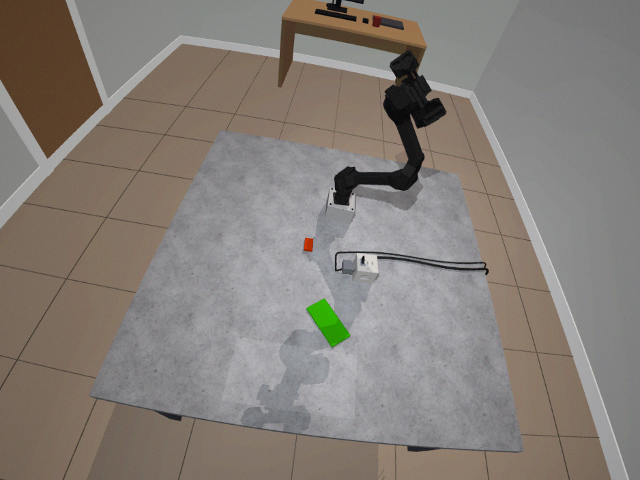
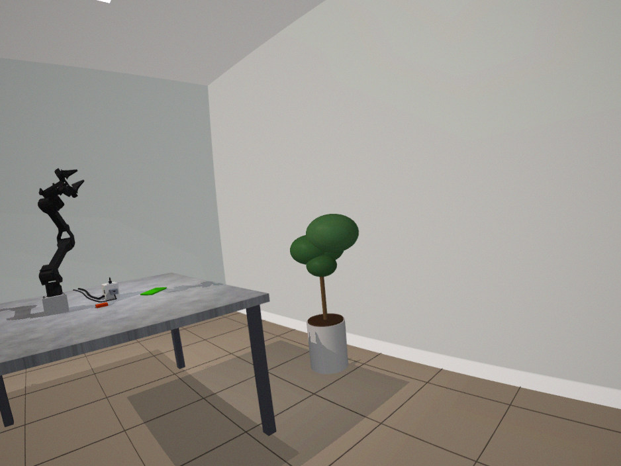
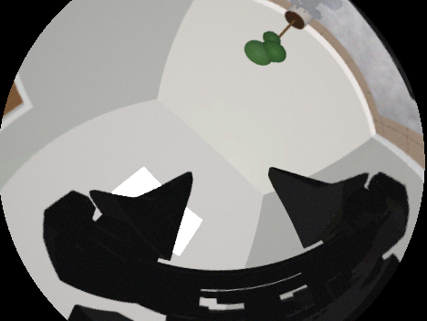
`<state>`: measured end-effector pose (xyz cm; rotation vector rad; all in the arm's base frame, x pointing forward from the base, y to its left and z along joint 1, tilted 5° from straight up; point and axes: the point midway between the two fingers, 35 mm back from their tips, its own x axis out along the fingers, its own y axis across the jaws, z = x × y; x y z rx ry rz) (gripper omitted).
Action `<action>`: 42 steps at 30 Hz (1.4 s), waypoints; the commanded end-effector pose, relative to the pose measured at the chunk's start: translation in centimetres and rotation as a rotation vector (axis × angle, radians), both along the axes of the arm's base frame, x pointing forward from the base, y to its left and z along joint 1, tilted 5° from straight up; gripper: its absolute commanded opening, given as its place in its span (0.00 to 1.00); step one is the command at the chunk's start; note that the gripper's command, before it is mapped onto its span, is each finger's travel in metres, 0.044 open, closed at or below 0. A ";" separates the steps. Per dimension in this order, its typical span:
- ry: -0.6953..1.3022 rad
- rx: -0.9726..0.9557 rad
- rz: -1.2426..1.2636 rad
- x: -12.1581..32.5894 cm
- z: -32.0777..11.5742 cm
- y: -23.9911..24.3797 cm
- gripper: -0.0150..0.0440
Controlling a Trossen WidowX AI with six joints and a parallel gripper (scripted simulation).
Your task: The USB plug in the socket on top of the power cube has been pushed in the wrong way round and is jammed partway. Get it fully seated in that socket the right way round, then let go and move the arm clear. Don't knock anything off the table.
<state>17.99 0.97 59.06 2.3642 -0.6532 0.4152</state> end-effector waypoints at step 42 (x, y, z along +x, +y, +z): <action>-0.310 2.609 0.066 20.2 -30.4 -15.3 1.00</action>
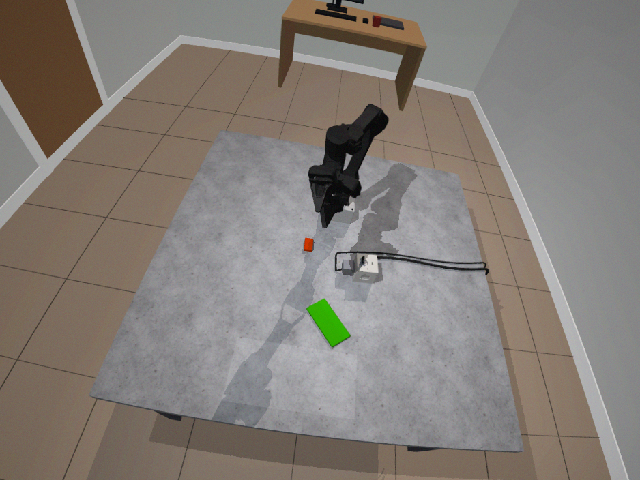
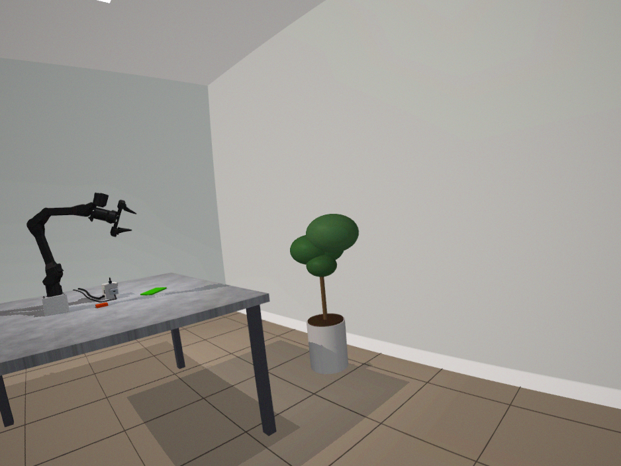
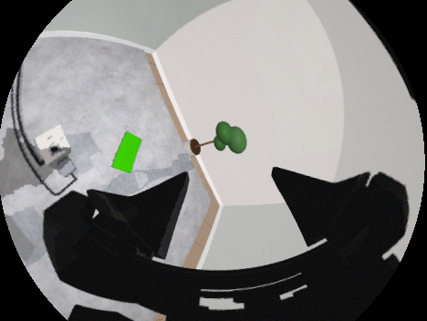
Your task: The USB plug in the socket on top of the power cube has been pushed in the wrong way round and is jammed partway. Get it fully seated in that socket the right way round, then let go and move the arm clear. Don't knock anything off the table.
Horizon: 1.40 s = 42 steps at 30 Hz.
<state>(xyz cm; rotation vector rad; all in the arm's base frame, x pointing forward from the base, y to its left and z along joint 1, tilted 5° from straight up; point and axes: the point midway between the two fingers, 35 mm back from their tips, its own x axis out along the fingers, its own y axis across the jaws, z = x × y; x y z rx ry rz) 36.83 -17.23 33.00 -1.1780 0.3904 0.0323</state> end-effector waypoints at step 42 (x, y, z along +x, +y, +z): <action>1.217 0.033 0.420 -6.2 -25.1 21.1 1.00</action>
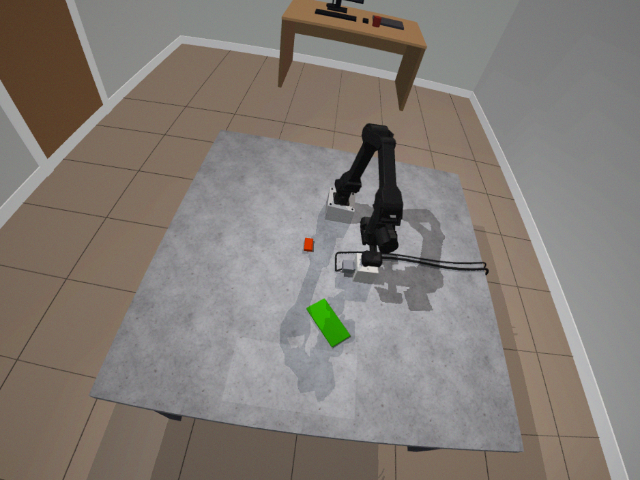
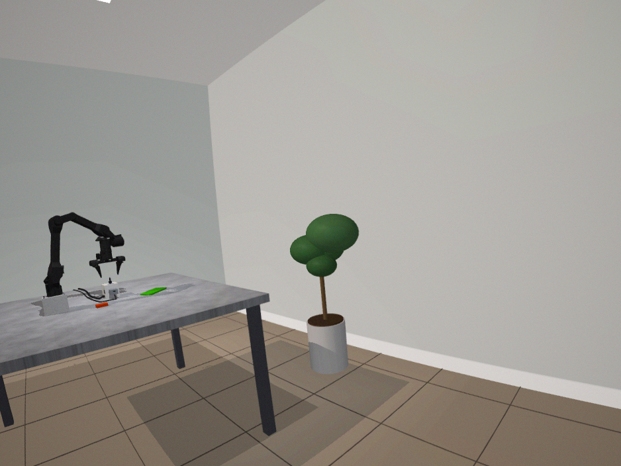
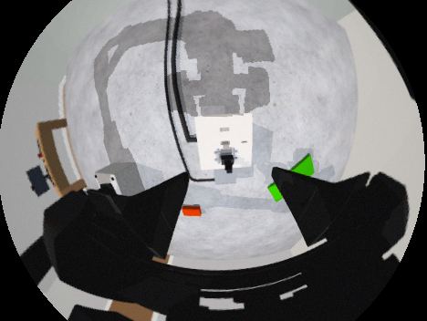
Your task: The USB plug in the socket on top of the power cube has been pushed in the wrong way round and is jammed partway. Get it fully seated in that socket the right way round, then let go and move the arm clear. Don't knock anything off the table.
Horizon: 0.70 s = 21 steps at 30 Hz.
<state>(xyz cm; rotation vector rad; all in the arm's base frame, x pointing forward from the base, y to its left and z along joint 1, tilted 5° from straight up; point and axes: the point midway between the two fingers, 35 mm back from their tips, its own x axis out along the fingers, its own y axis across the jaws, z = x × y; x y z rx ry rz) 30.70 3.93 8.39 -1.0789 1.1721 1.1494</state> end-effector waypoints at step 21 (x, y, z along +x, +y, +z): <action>0.005 0.000 0.003 -0.1 -1.3 0.1 0.78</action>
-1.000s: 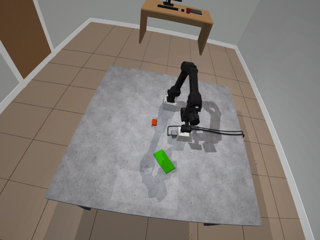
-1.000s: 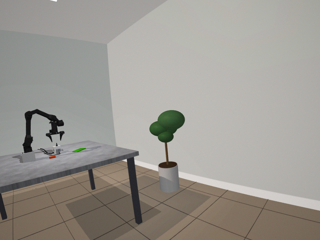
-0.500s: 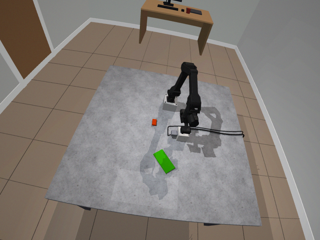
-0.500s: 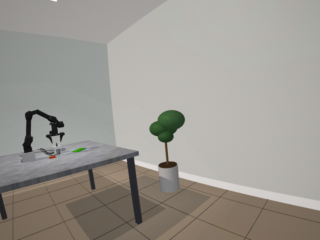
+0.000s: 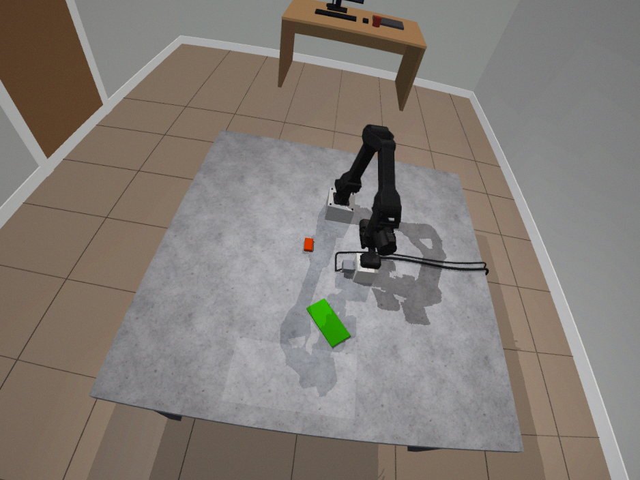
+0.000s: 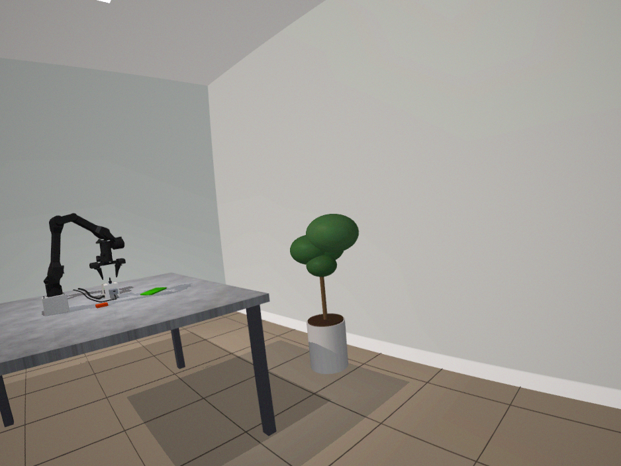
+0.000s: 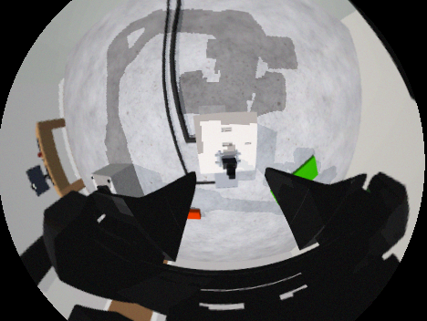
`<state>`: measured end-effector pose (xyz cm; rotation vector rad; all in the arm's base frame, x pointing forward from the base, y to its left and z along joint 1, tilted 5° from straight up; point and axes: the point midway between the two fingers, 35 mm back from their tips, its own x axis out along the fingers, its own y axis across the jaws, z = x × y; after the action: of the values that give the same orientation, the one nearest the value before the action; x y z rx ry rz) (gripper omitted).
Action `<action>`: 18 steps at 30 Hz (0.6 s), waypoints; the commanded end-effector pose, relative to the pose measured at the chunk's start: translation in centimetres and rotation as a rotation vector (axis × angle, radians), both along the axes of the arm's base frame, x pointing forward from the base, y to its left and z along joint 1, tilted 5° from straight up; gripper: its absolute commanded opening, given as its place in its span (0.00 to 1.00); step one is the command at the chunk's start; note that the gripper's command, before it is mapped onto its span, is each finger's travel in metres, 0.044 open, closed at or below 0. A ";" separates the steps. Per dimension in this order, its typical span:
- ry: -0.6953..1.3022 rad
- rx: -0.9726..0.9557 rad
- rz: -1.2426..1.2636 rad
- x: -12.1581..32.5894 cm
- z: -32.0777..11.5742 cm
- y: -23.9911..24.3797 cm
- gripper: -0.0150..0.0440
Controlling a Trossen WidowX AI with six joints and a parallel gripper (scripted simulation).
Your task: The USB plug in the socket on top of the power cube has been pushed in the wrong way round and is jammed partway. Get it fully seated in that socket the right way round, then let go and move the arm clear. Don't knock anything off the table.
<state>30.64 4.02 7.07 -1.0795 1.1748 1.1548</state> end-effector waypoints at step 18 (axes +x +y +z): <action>0.000 0.000 0.000 0.0 0.0 0.0 0.25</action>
<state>30.63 4.02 7.07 -1.0788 1.1755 1.1553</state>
